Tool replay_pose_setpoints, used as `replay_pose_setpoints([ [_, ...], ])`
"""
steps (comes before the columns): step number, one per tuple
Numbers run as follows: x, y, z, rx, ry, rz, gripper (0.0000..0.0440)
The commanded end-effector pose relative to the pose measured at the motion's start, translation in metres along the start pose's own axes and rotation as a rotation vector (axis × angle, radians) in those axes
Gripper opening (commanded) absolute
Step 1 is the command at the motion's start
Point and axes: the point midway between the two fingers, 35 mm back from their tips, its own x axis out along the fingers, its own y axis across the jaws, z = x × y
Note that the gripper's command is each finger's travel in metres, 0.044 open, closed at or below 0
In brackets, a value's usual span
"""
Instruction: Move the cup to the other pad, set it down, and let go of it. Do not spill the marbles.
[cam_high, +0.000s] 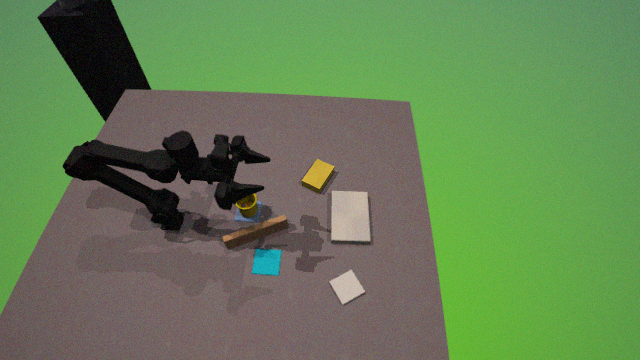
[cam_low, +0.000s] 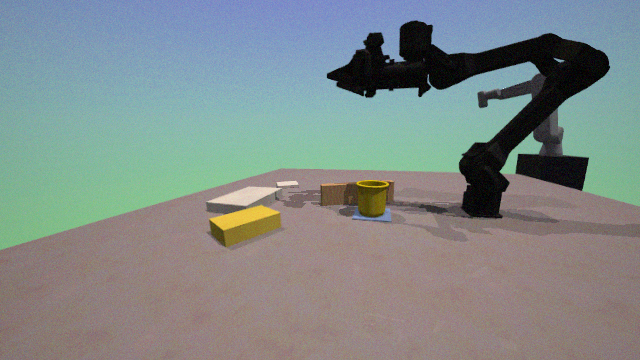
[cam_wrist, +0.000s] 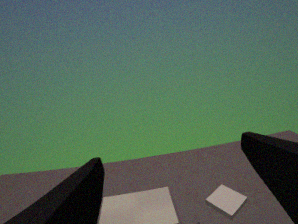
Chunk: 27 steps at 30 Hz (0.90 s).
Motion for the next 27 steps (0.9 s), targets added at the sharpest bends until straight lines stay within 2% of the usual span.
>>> replay_pose_setpoints([
  [1,0.000,0.000,0.000,0.002,0.002,0.002,0.0374],
  [11,-0.005,0.006,-0.002,0.043,0.068,0.024,0.0118],
  [18,-0.007,0.013,-0.003,0.105,0.136,0.047,0.0106],
  [27,-0.008,0.023,-0.002,0.208,0.236,0.069,0.0117],
])
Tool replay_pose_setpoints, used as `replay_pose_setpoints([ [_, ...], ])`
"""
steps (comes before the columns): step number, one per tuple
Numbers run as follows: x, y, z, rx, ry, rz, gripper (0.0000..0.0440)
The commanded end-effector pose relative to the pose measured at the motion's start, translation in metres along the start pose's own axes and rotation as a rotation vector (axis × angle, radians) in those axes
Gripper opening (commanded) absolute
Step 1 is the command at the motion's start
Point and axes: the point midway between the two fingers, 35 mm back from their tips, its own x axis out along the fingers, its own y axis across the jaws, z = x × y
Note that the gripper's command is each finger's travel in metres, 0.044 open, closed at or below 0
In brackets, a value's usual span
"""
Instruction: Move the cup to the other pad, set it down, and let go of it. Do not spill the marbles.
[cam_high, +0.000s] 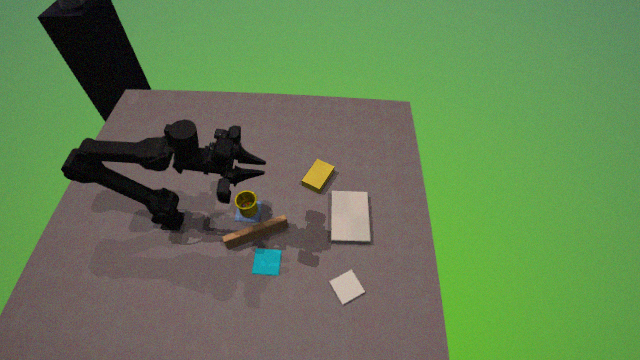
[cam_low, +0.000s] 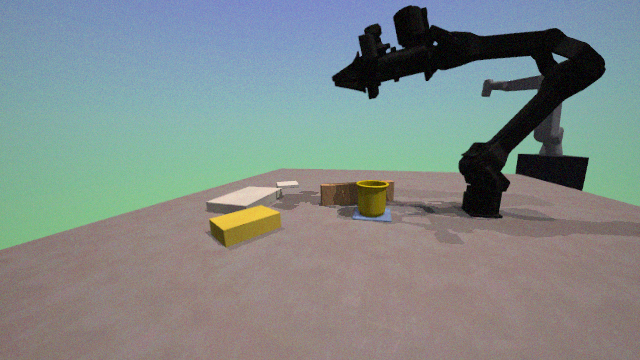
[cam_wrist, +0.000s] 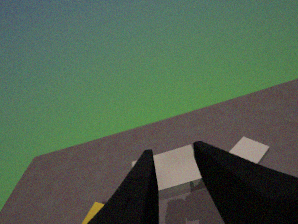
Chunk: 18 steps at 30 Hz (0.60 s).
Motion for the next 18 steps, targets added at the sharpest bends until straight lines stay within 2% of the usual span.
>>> replay_pose_setpoints([
  [1,0.001,0.004,-0.001,0.039,0.038,0.010,0.0119],
  [18,-0.002,0.023,-0.006,0.271,0.247,0.011,0.0141],
])
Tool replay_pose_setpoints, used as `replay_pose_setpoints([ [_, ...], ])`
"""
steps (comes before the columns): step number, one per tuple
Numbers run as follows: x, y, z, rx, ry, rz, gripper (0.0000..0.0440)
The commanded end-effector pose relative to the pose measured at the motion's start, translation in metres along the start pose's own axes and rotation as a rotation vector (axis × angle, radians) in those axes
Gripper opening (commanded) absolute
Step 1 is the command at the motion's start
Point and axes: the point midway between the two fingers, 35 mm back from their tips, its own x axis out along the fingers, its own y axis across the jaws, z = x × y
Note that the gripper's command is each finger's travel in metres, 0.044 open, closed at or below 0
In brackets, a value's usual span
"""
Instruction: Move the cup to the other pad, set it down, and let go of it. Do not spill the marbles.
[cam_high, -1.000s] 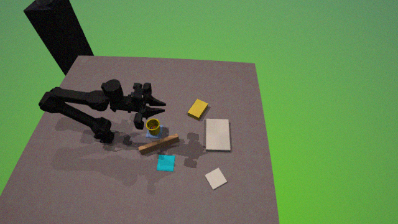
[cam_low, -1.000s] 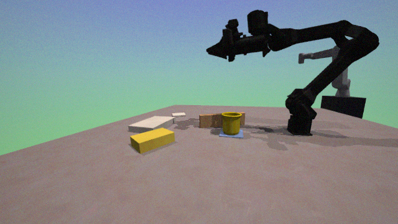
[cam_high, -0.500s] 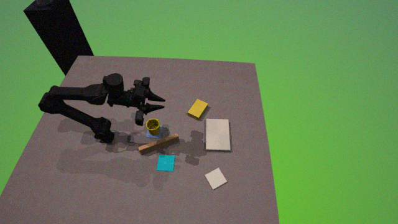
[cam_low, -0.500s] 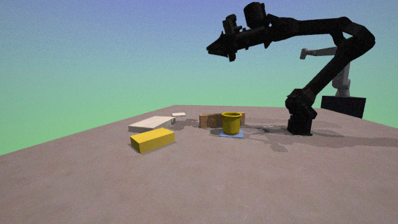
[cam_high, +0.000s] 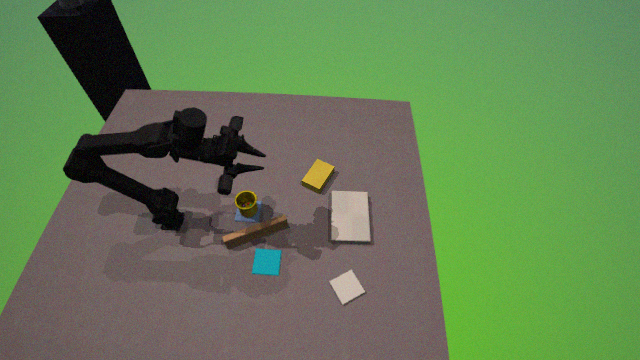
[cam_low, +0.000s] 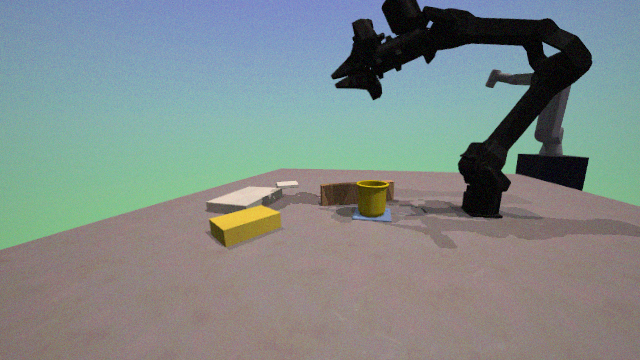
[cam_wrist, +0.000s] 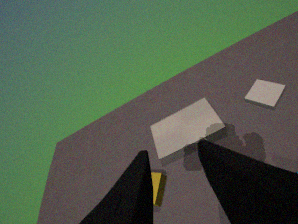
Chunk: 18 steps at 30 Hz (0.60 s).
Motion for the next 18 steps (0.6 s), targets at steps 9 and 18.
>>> replay_pose_setpoints([
  [9,0.000,0.011,-0.010,0.165,0.146,-0.026,0.0149],
  [18,-0.001,0.018,-0.020,0.298,0.262,-0.075,0.0153],
])
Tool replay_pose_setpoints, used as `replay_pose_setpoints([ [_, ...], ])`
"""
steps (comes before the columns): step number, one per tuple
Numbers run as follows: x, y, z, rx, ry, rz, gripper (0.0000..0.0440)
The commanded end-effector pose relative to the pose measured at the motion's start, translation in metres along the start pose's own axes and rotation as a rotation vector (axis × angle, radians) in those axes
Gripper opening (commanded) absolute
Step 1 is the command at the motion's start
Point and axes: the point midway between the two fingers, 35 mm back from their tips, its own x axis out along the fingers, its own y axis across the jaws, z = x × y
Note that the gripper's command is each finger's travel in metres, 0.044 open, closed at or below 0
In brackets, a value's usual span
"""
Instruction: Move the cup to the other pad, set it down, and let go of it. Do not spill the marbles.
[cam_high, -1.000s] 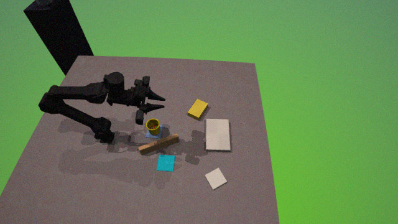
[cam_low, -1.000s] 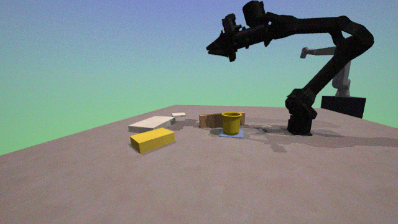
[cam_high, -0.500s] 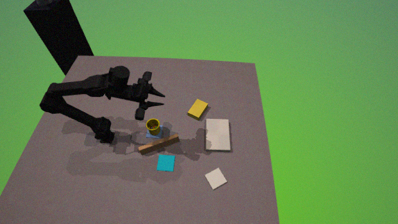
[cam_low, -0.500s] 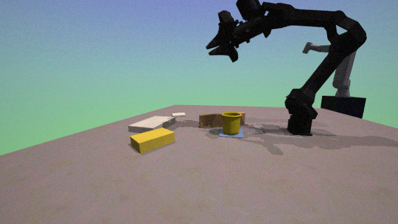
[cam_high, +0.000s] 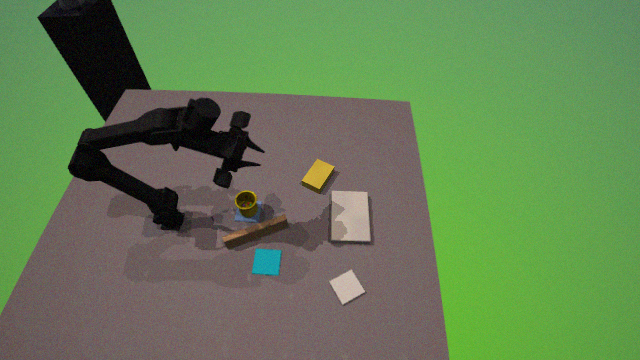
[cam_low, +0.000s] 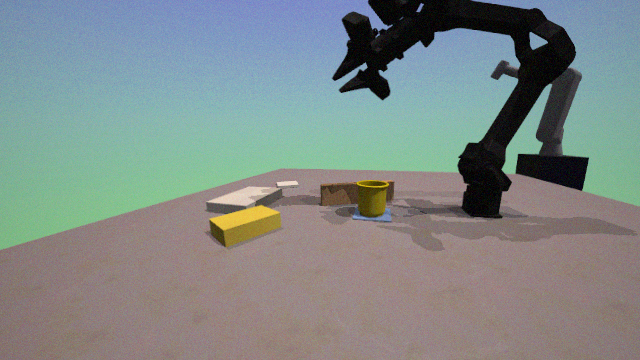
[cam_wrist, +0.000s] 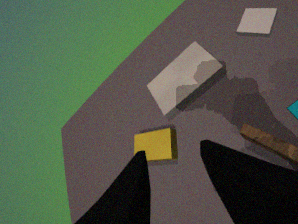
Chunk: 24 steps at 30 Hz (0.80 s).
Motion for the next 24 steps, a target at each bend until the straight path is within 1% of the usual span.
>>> replay_pose_setpoints([
  [1,0.001,0.002,-0.004,0.046,0.042,-0.017,0.0153],
  [12,0.002,0.003,-0.020,0.197,0.168,-0.110,0.0155],
  [24,0.003,-0.003,-0.037,0.320,0.278,-0.245,0.0149],
])
